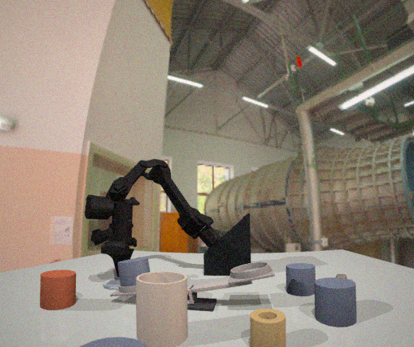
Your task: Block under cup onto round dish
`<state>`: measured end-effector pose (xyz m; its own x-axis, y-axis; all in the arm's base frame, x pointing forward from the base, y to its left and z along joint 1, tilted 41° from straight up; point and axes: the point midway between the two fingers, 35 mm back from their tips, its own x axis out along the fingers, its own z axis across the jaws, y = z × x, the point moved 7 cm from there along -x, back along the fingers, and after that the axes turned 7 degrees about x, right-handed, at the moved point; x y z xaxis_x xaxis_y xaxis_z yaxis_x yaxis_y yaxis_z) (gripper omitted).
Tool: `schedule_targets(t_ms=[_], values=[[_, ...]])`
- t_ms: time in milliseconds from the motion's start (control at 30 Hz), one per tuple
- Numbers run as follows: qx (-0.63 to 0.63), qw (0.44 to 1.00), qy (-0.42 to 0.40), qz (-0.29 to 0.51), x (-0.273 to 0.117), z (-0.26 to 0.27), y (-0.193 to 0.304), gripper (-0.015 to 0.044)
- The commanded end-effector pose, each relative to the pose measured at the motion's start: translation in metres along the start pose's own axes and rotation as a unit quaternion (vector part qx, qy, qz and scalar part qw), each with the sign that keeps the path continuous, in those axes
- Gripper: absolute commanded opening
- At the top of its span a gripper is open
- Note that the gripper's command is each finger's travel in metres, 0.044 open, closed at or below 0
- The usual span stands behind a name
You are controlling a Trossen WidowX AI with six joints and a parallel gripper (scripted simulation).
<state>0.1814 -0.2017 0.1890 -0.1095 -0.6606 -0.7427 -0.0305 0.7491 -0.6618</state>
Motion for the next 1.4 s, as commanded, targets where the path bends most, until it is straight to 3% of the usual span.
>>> schedule_targets(t_ms=[0, 200, 767, 867, 1367], values=[[-0.003, 1.0, -0.001, 0.002, 0.006, 0.0, 0.001, 0.0], [-0.003, 1.0, -0.001, 0.002, 0.014, 0.0, 0.001, 0.0], [0.003, 1.0, -0.007, -0.004, 0.006, 0.003, -0.001, 0.044], [0.022, 0.999, -0.041, -0.022, -0.012, 0.013, -0.006, 0.044], [-0.004, 1.0, -0.003, 0.004, -0.066, 0.0, 0.002, 0.044]])
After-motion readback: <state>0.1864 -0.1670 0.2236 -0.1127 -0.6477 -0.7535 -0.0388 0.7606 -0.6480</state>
